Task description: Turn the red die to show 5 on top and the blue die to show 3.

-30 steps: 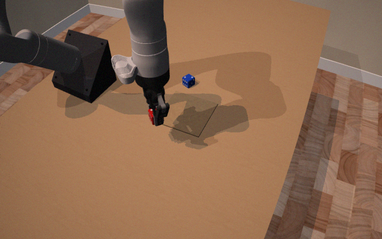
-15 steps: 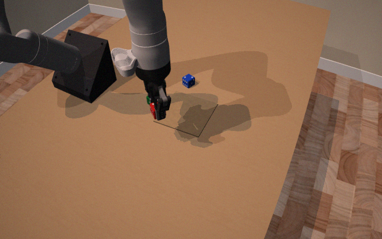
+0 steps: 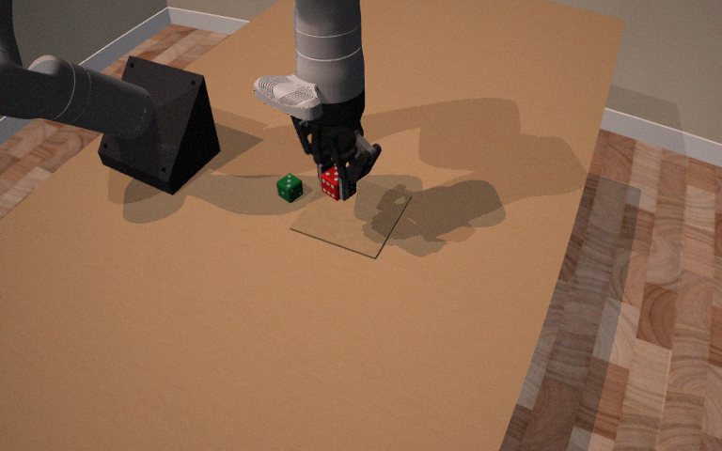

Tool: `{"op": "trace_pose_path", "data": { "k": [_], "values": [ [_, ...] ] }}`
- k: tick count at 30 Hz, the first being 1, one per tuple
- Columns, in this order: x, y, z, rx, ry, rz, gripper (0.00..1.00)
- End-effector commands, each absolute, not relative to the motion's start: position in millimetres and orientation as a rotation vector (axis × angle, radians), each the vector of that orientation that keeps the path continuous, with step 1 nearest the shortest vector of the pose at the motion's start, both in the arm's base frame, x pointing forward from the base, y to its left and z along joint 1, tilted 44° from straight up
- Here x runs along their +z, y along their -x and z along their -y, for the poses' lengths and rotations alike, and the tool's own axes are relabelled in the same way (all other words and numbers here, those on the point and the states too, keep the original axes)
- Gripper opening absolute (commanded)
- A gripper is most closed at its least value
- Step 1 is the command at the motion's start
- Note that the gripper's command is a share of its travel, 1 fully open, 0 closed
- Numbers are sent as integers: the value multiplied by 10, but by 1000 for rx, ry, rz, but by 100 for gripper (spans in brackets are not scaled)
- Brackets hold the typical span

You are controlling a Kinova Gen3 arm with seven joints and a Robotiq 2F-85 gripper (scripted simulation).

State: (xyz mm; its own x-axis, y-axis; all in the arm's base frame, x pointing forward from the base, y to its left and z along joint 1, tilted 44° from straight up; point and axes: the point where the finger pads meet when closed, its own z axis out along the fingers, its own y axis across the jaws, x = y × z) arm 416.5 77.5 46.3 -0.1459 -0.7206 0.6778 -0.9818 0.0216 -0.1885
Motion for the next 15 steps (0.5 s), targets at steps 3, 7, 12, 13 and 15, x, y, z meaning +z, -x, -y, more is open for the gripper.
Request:
{"op": "trace_pose_path", "data": {
  "k": [3,7,12,13,15],
  "values": [
    [134,-4294,-1062,819,-1883,1699,26],
    [41,-4314,-1165,787,-1935,1621,26],
    [-67,-4332,-1283,747,-1990,1532,26],
    [-70,-4333,-1287,746,-1992,1530,26],
    [-71,-4333,-1287,746,-1992,1529,26]
  ]
}}
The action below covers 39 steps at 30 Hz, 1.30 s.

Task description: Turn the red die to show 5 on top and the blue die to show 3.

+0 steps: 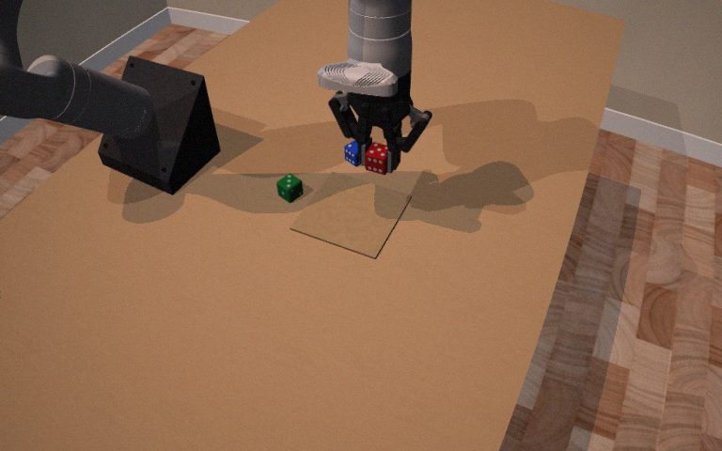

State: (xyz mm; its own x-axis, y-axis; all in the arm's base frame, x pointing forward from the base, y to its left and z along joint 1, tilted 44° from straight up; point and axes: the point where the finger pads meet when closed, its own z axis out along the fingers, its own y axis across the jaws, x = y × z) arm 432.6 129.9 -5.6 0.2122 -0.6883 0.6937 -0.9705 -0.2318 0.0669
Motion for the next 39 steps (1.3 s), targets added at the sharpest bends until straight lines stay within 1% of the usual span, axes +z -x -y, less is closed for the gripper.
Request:
{"op": "trace_pose_path", "data": {
  "k": [1,18,39],
  "values": [
    [-71,-4333,-1287,746,-1992,1529,26],
    [-121,-4342,-1239,747,-1993,1527,26],
    [-680,-4447,-706,747,-1993,1527,26]
  ]
}}
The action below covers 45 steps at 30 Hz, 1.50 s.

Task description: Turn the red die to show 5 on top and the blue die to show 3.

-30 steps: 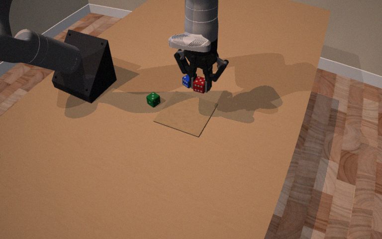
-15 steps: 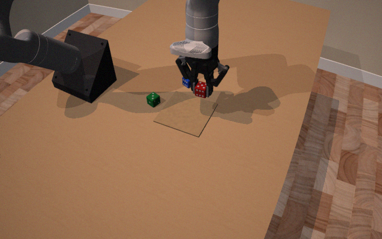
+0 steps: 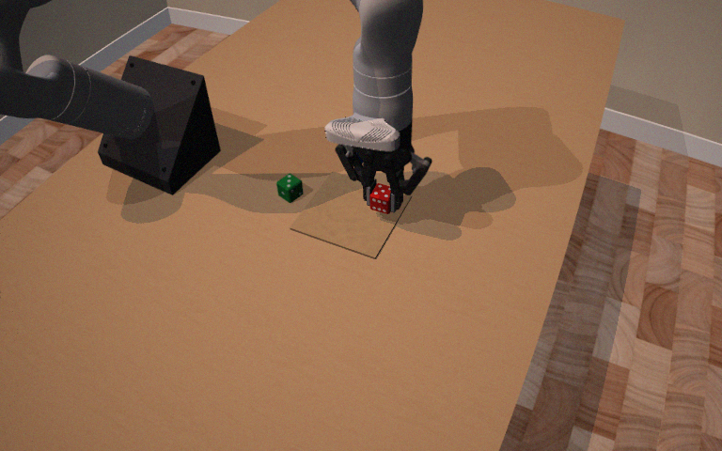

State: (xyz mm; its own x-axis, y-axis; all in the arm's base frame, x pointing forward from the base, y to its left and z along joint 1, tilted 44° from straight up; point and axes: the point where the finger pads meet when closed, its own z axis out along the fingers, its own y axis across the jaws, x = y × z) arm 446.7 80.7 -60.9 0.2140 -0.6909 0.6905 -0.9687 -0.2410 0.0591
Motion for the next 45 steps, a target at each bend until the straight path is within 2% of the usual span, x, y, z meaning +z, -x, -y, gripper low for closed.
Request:
{"op": "trace_pose_path", "data": {
  "k": [1,45],
  "values": [
    [-699,-4451,-688,747,-1993,1527,26],
    [-755,-4461,-635,747,-1993,1527,26]
  ]
}}
